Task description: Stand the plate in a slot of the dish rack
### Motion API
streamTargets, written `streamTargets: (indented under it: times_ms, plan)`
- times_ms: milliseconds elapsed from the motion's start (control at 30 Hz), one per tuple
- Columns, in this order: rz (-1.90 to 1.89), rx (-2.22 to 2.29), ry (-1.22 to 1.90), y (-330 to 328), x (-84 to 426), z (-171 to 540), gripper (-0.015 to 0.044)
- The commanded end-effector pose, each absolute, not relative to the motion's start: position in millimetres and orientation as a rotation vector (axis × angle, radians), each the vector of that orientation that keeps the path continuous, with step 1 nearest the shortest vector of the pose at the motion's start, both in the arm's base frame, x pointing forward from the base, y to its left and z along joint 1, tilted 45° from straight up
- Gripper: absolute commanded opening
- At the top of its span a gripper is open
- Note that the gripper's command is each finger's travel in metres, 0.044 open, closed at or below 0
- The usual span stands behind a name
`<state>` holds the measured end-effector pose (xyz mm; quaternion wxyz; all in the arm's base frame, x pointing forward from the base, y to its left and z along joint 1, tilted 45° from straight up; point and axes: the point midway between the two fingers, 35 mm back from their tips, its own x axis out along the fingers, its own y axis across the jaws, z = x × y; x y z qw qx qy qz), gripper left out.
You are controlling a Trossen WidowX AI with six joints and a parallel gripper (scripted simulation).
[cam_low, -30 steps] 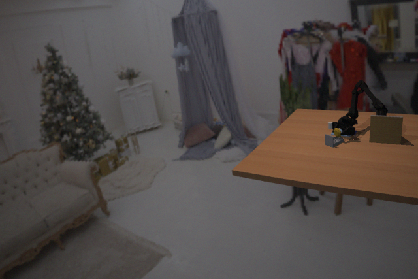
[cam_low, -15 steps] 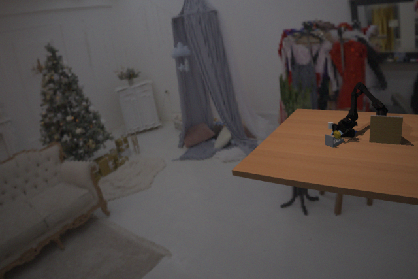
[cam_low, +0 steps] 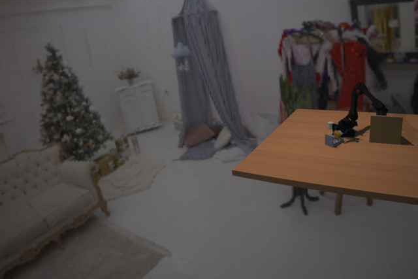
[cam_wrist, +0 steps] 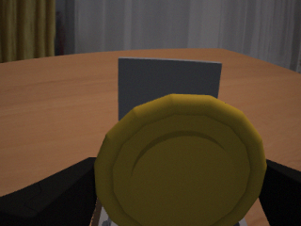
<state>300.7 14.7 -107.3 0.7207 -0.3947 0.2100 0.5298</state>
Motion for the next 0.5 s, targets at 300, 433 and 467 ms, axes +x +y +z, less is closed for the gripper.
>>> streamTargets:
  times_ms: [300,433,467]
  plan:
    - [1.174,-0.873,0.471,37.1,301.7,-82.8,0.04]
    - [1.174,-0.866,0.47,73.8,294.6,-46.2,0.04]
    - [1.174,-0.863,0.468,82.8,291.3,-37.6,0.04]
